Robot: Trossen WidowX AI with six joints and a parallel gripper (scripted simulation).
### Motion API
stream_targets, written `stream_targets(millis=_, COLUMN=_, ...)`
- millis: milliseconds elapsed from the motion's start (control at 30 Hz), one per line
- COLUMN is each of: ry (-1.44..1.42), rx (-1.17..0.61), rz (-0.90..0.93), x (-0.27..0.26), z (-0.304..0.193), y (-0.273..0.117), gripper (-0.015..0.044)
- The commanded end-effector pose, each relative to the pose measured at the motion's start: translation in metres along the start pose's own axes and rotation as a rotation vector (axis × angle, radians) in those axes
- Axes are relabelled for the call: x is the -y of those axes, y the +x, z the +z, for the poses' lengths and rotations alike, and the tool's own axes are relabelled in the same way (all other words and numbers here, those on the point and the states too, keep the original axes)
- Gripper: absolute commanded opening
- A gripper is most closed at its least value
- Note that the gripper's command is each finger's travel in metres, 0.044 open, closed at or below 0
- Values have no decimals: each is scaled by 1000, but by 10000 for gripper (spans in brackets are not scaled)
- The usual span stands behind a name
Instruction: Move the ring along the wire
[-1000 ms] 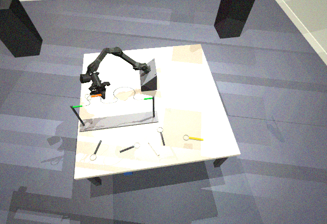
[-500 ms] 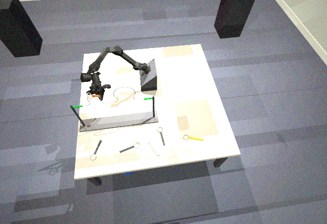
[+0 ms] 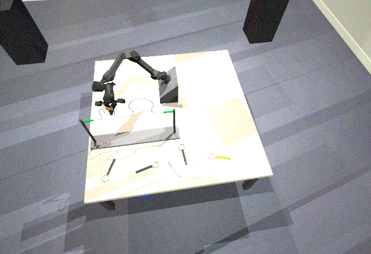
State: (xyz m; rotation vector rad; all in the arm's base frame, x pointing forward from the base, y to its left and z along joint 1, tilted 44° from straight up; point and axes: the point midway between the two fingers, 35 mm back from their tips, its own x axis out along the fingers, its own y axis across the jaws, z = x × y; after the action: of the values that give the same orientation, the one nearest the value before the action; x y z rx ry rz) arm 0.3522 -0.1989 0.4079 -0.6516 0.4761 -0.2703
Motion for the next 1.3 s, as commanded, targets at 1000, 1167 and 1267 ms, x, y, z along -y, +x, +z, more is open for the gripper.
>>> stream_targets(millis=1000, ry=-642, rx=48, rz=-380, x=45, z=15, y=-7, gripper=-150)
stream_targets(millis=1167, ry=-737, rx=56, rz=-436, x=51, z=19, y=-9, gripper=-150)
stream_targets(millis=1267, ry=-794, rx=62, rz=-469, x=54, z=22, y=-10, gripper=-150)
